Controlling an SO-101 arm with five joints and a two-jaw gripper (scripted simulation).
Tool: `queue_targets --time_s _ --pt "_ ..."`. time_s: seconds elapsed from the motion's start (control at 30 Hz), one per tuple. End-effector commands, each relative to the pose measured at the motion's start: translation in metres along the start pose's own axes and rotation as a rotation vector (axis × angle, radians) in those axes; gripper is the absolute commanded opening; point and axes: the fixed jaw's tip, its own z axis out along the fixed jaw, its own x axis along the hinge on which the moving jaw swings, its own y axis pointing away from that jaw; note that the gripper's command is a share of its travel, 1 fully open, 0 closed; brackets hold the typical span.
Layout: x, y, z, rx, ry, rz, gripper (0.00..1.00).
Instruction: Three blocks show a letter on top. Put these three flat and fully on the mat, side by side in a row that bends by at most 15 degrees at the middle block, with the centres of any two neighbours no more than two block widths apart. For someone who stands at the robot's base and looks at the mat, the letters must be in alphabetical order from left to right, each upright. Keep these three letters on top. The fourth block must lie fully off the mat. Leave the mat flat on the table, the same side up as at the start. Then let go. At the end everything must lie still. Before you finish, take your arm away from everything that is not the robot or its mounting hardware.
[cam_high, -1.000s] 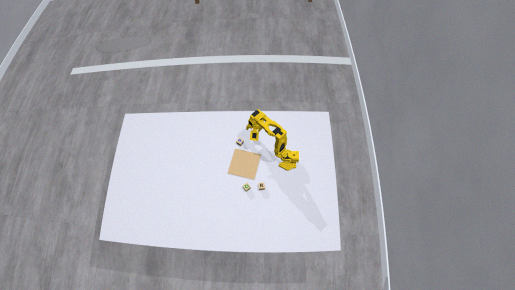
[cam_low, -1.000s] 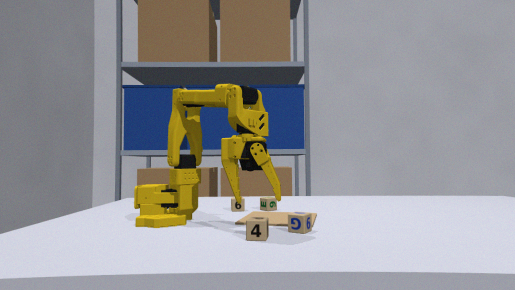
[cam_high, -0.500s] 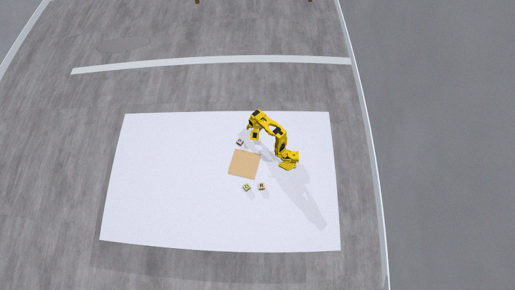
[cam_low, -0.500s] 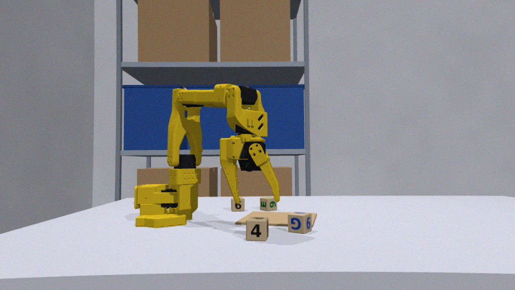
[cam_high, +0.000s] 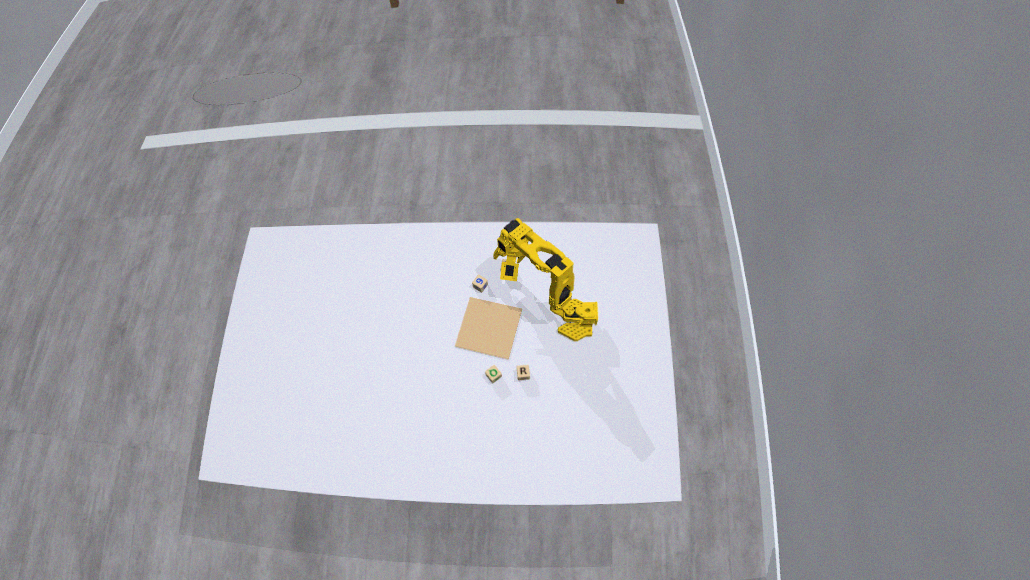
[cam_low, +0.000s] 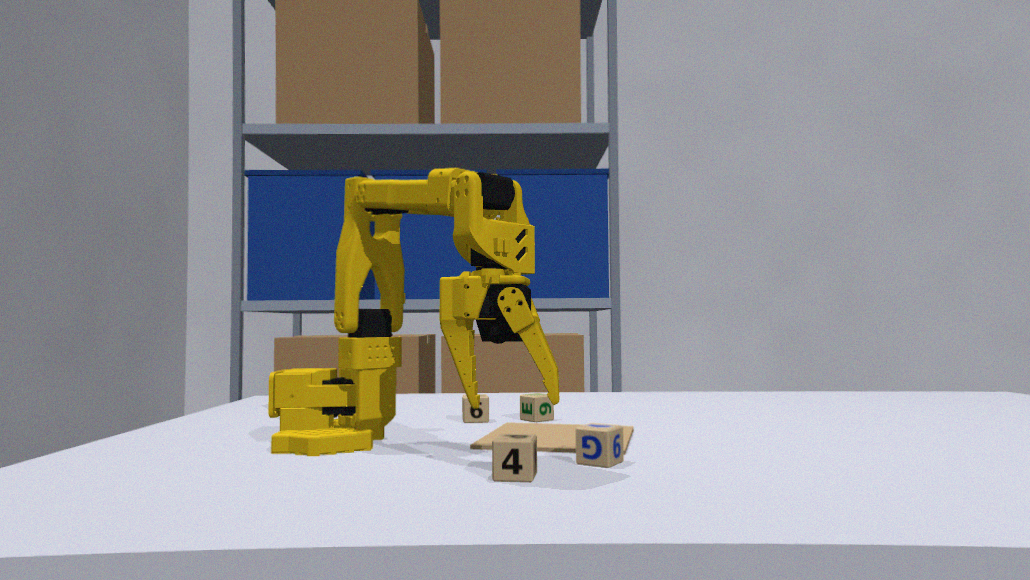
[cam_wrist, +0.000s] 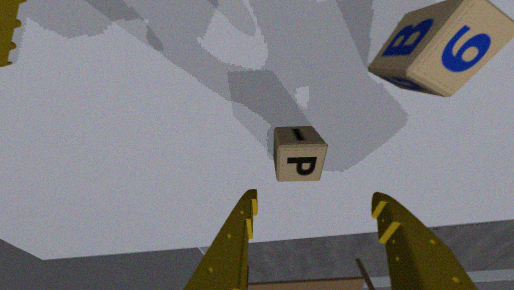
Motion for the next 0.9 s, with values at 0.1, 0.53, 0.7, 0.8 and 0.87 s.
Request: queue_targets --time_s 0.1,0.53,0.7,0.8,0.87 --pt "0.011 -0.012 -0.016 0.102 0.077 0.000 0.35" --pt "0.013 -0.014 0.000 0.102 0.077 0.000 0.35" --pt "0.013 -0.014 0.008 0.102 0.077 0.000 0.35" --pt "0.013 -0.015 0.012 0.102 0.077 0.000 0.35" --pt "0.013 -0.015 0.012 0.102 0.077 0.000 0.35"
